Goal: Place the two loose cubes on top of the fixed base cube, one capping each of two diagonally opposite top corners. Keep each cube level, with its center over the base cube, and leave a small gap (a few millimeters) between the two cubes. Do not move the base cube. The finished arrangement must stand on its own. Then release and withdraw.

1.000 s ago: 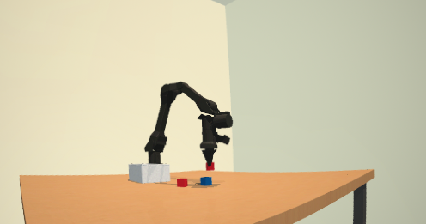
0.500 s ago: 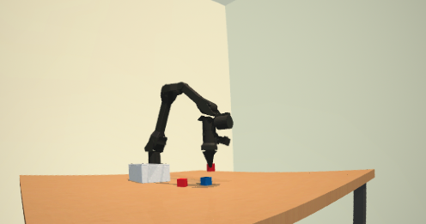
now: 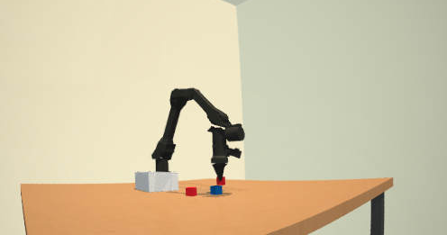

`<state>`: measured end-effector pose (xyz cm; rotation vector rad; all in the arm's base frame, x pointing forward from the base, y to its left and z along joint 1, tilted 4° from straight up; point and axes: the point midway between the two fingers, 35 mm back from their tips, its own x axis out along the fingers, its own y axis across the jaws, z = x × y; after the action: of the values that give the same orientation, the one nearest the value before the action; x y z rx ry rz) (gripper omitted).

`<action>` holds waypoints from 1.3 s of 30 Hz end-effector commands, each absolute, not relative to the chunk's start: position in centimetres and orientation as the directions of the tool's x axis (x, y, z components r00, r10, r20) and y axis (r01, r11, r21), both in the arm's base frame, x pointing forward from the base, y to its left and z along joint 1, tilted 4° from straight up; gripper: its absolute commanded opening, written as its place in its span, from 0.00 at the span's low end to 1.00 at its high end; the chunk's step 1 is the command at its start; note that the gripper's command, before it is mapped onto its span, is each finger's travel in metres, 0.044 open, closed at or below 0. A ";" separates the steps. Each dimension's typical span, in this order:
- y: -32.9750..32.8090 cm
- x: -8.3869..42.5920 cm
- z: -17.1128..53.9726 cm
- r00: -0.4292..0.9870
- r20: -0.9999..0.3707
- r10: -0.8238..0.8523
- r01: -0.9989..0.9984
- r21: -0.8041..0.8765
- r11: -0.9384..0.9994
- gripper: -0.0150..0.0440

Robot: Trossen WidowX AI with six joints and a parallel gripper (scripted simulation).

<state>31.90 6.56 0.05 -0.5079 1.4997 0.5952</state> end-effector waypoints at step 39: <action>6.4 31.9 2.3 -0.020 -0.999 0.051 -0.648 0.052 0.760 0.60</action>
<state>31.81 6.45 1.60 -0.5052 1.5044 0.5939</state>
